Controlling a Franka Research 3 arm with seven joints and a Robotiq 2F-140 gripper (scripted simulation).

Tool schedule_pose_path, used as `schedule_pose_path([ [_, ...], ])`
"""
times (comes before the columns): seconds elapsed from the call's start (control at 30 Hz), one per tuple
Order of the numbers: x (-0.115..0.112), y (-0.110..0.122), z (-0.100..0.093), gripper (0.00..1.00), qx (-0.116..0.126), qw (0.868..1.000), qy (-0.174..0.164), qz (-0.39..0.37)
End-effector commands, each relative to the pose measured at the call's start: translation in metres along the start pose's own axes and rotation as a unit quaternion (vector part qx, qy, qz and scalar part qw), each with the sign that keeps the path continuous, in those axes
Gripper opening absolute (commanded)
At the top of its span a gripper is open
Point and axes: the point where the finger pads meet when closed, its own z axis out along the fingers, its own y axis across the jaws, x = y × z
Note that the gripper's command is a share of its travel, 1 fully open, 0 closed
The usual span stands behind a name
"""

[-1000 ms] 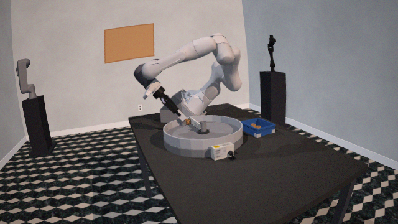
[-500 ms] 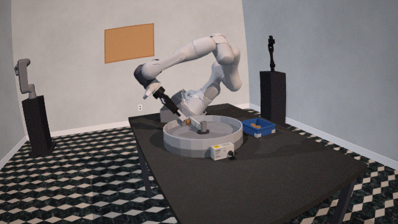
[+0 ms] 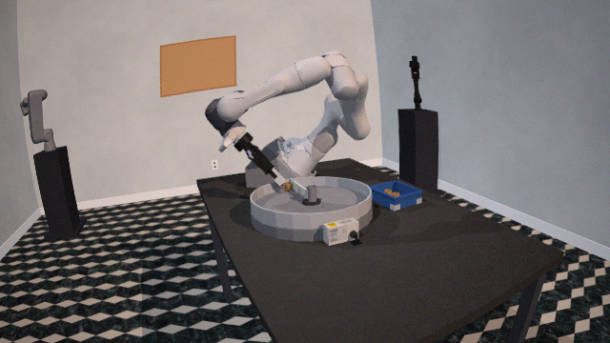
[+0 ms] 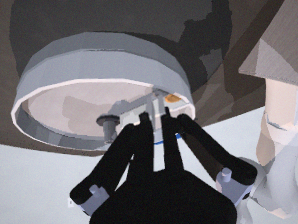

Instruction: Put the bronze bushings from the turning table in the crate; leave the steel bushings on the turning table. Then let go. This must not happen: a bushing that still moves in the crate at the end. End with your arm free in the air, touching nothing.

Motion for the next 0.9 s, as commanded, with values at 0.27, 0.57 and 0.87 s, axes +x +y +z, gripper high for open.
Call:
schedule_pose_path([
  [0.27, 0.001, 0.0005, 0.0016, 0.06, 0.001, 1.0, -0.001, -0.002],
  [0.57, 0.001, 0.0005, 0.0016, 0.06, 0.001, 1.0, -0.001, -0.002],
  [0.87, 0.0072, 0.0007, 0.0087, 0.06, 0.001, 1.0, -0.001, -0.002],
])
